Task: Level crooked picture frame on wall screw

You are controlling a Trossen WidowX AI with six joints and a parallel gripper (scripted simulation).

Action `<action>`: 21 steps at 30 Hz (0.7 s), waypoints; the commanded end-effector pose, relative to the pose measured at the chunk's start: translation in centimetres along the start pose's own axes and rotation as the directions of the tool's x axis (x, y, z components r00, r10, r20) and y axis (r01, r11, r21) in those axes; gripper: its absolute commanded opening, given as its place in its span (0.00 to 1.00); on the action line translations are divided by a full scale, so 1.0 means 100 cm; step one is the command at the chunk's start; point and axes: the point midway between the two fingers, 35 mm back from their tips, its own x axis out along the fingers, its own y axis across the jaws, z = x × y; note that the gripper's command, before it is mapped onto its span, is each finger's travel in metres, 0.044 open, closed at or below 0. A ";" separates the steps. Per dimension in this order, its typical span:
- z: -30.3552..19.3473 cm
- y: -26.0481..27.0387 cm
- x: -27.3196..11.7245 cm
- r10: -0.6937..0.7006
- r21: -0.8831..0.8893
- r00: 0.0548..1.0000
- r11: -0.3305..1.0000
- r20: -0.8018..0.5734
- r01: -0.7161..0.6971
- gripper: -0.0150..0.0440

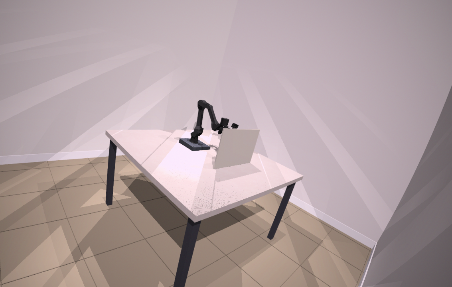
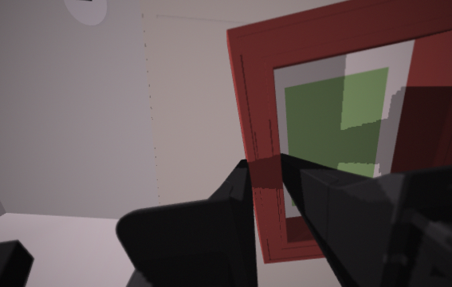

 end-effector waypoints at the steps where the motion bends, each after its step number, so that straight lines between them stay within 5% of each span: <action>1: 0.001 0.002 0.000 0.008 0.006 1.000 1.000 0.005 -0.008 0.25; 21: 0.003 0.004 0.000 0.008 0.006 1.000 1.000 0.005 -0.008 0.25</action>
